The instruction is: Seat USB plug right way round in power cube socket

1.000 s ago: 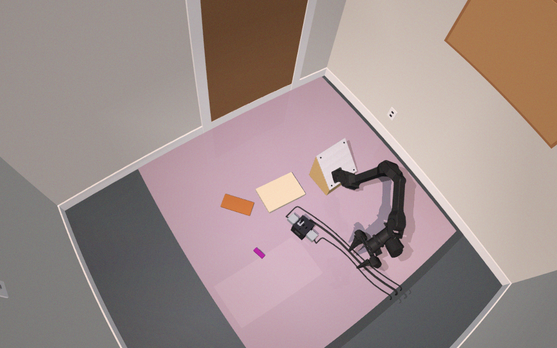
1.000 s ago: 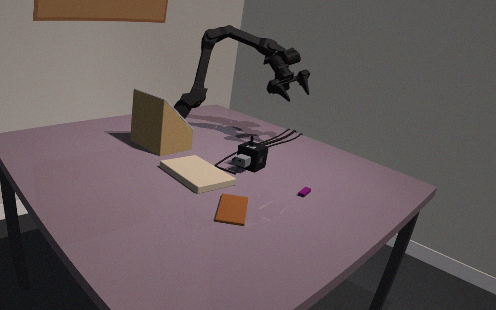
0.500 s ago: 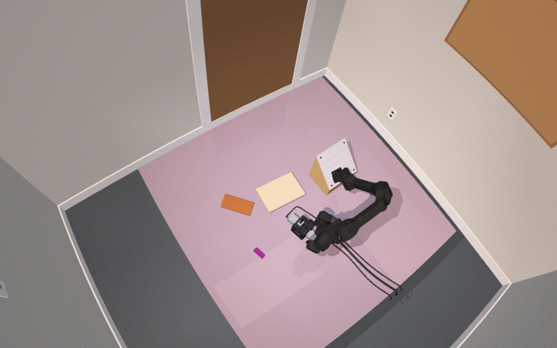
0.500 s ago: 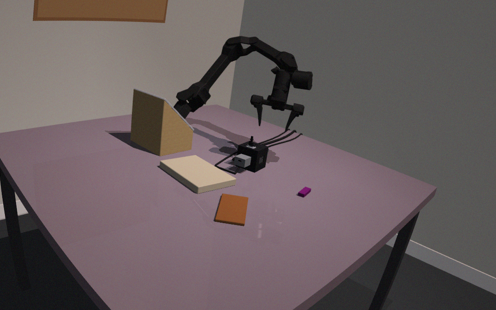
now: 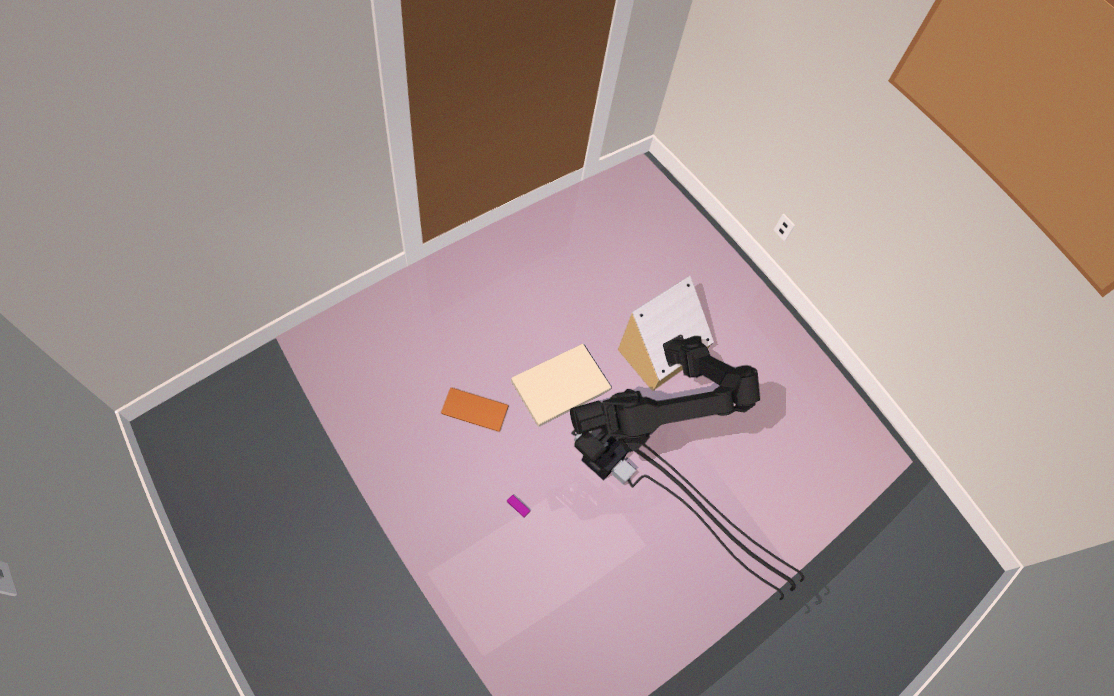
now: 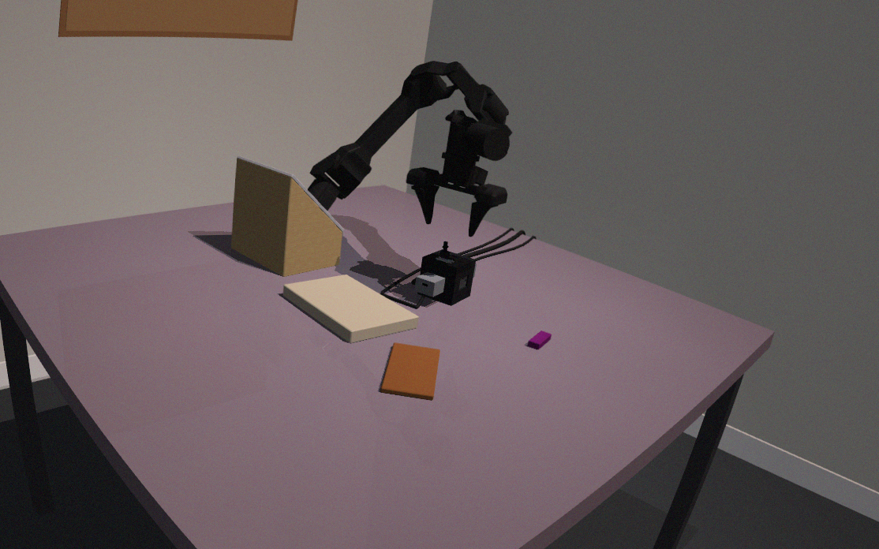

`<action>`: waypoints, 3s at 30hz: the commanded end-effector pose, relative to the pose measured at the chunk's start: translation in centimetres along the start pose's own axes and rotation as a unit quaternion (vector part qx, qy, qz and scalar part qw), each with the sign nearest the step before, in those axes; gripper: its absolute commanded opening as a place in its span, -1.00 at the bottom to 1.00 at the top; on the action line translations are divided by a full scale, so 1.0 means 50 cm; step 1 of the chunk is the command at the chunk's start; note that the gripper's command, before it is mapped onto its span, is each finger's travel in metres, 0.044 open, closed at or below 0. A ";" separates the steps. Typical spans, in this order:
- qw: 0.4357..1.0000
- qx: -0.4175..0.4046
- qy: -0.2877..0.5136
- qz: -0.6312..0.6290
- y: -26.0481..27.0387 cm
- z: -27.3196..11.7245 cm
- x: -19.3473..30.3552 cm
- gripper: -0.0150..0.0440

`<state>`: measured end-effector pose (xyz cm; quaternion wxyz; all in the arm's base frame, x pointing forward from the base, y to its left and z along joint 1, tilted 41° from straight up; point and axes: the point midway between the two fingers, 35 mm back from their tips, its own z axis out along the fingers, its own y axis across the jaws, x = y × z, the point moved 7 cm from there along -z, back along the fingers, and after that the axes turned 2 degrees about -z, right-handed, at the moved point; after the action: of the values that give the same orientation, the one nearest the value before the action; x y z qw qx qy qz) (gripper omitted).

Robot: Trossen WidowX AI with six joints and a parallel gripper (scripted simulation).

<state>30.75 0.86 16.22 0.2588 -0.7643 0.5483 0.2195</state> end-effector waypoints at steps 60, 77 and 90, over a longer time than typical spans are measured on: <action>1.000 0.001 -0.006 0.001 0.003 0.057 0.010 -0.49; 1.000 0.001 -0.006 0.002 0.003 0.052 0.010 -0.49; 1.000 0.001 -0.006 0.002 0.003 0.034 0.011 -0.49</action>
<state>30.52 1.79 14.17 0.2611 -0.7598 0.5496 0.2289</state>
